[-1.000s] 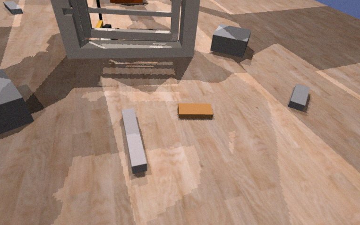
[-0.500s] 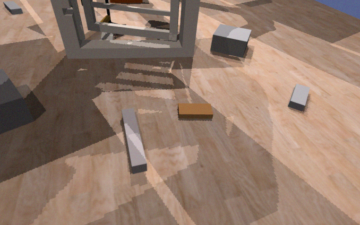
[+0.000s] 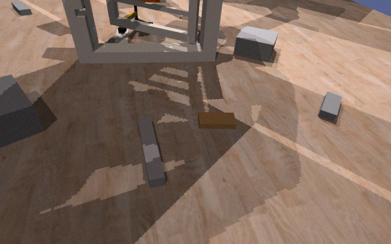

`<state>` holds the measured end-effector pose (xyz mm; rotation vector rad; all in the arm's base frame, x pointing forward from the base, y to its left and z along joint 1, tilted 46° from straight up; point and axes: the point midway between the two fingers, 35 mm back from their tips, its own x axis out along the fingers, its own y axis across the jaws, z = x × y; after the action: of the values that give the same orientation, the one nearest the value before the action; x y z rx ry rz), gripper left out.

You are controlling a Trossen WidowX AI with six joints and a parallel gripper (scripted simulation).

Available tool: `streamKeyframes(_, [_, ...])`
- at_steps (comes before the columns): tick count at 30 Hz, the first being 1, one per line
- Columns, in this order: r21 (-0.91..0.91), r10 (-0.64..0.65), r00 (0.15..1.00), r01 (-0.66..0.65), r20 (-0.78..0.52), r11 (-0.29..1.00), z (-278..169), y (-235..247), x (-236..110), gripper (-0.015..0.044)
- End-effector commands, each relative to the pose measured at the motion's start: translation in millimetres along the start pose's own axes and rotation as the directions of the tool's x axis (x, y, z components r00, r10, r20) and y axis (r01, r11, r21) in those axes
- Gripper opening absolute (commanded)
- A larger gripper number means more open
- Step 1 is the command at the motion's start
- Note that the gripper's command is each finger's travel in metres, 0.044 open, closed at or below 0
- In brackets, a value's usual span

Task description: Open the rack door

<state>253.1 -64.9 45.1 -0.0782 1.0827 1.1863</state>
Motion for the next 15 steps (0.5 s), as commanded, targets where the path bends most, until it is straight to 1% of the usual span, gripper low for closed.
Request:
streamKeyframes(1, [0.085,-0.001,1.0,0.001,0.003,0.996,2.2,11.5,-0.1,0.0021])
streamKeyframes(15, [0.303,0.001,1.0,-0.002,0.004,0.953,13.1,45.8,0.0,0.0021])
